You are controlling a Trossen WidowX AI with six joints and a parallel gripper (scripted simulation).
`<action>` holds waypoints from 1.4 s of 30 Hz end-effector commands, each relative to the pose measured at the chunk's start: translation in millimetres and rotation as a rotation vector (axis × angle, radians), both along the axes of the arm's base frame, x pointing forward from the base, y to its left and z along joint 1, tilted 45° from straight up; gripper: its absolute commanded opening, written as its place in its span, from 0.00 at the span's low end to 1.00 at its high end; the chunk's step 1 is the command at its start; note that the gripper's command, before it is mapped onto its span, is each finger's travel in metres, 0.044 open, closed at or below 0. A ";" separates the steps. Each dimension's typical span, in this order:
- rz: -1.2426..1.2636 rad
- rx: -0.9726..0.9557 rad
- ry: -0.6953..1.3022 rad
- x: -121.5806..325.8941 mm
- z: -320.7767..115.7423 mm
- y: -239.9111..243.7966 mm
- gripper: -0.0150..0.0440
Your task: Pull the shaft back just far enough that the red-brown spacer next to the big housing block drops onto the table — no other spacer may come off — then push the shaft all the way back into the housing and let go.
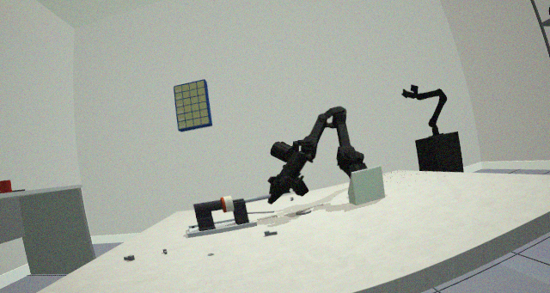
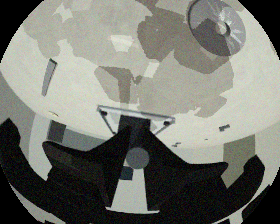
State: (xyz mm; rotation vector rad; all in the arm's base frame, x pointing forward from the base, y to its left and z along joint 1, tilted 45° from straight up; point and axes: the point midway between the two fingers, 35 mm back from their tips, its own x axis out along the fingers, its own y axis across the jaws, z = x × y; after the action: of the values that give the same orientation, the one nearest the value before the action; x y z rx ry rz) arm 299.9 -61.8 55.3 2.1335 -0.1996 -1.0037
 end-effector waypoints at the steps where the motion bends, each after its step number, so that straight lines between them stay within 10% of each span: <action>1: 0.004 -0.004 0.003 -0.7 0.1 0.1 0.25; 42: 0.004 -0.004 0.003 -5.3 0.7 -0.4 0.25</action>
State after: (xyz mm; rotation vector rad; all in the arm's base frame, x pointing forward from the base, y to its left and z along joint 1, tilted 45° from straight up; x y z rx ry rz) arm 295.0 -62.3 55.9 2.1332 -0.1998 -1.0042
